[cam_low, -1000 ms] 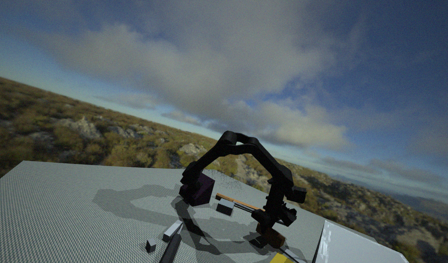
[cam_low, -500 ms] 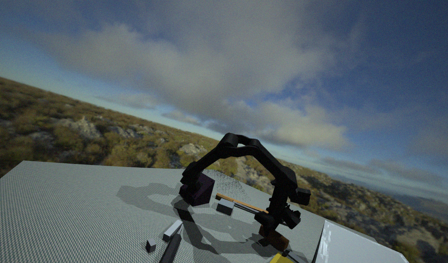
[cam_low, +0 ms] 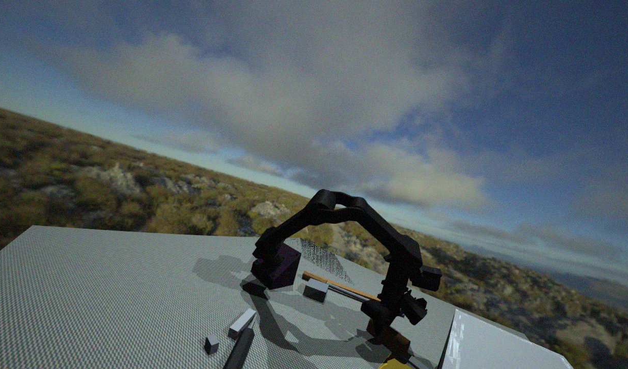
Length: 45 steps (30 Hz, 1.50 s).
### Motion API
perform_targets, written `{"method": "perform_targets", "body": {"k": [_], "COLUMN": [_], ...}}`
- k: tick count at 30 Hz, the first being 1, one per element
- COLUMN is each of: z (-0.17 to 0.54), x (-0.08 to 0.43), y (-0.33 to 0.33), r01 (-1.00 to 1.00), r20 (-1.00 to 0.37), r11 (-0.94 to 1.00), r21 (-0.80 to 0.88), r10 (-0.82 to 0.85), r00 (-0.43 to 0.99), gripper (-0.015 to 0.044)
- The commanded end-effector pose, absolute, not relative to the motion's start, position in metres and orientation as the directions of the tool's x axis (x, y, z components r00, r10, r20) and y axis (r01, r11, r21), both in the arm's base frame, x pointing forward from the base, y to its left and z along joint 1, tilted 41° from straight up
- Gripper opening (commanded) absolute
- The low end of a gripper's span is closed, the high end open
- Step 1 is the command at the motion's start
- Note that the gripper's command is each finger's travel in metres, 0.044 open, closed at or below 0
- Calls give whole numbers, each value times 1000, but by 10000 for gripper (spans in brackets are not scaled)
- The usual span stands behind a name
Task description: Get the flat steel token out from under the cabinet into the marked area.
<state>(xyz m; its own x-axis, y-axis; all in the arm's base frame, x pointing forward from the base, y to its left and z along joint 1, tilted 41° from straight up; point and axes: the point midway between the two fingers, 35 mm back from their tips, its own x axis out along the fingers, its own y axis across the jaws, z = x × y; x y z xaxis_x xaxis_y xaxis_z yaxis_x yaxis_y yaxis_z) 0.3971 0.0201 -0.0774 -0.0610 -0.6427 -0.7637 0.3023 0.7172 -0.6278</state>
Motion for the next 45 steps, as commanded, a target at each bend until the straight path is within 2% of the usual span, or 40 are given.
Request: {"method": "perform_targets", "body": {"k": [1, 45], "z": [-76, -56], "x": [404, 404], "y": [18, -9], "r01": [304, 303], "r20": [-766, -764], "r11": [719, 718], "r21": [-625, -627], "r10": [-641, -643], "r00": [-59, -59], "gripper": [0, 0]}}
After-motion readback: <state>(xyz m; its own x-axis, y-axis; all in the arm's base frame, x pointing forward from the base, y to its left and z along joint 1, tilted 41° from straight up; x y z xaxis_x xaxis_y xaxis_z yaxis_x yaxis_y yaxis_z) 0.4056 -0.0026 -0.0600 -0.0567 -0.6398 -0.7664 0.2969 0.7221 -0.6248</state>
